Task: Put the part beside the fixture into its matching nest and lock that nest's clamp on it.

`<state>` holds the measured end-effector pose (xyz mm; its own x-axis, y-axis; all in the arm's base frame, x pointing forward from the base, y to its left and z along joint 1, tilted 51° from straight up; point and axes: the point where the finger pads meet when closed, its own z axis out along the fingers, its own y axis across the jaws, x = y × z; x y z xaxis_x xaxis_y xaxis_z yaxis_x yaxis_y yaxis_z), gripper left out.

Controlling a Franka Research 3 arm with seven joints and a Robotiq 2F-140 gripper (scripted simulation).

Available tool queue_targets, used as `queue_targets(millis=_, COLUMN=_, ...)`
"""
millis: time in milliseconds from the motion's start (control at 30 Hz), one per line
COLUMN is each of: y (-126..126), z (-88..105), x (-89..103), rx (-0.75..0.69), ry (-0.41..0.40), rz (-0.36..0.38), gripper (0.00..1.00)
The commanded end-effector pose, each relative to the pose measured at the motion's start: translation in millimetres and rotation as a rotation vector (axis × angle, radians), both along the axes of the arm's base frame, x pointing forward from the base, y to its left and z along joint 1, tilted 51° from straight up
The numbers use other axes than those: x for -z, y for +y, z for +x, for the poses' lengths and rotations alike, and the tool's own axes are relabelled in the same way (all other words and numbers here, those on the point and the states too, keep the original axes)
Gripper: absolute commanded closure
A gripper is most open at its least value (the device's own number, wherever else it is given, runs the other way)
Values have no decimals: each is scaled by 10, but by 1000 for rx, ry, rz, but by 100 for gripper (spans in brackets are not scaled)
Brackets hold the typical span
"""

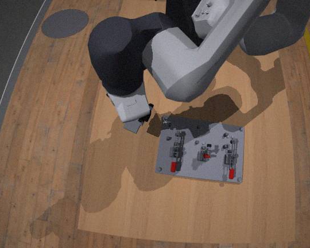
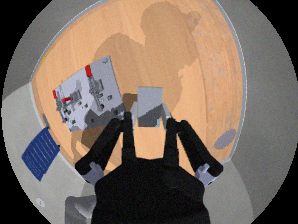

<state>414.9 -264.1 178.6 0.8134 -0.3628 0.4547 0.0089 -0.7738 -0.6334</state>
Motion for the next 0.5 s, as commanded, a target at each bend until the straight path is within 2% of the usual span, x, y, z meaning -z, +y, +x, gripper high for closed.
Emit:
queue_targets(millis=0, y=-24, z=-4, x=-15, rx=2, ry=-4, rz=-2, gripper=100)
queue_targets(millis=300, y=-24, z=-4, x=-15, rx=-39, ry=-37, rz=-41, gripper=100)
queue_targets(millis=467, y=-24, z=-4, x=-15, rx=-117, ry=-102, rz=-113, gripper=100)
